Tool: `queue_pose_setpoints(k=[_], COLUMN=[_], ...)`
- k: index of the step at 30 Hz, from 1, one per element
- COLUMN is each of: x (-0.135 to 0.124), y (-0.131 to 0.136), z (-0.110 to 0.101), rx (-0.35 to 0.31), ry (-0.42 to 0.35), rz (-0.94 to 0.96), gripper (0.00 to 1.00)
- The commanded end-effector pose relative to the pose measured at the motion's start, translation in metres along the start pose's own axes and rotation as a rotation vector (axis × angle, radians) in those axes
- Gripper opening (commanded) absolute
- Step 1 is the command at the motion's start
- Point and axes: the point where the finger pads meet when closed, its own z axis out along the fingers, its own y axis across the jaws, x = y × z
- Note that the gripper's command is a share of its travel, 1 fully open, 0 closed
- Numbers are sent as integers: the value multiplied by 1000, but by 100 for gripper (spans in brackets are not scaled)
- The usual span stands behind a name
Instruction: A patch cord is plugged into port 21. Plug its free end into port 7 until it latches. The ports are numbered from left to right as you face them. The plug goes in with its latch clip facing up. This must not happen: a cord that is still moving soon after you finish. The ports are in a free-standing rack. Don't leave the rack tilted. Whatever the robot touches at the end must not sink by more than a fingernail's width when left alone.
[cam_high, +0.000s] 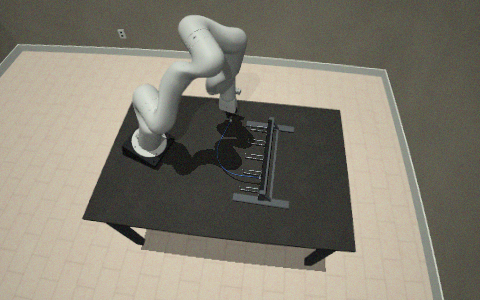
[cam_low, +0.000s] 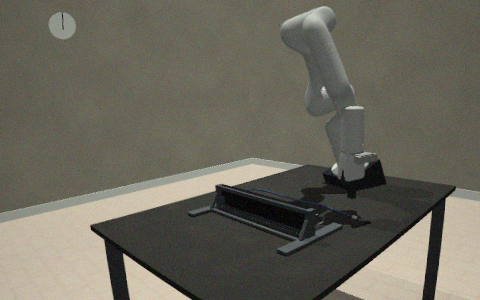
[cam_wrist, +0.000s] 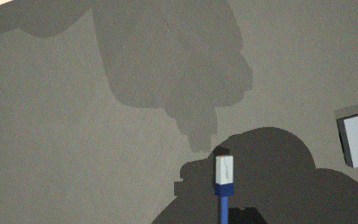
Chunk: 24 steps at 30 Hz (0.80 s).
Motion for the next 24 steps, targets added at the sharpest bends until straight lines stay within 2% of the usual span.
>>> queue_pose_setpoints(k=[1, 13, 14, 24], x=[1, 4, 4, 4], y=[0, 1, 1, 1], z=[0, -1, -1, -1], rx=[-1, 0, 0, 0], ry=[1, 0, 0, 0], rz=[0, 6, 6, 6], gripper=[0, 0, 39, 39])
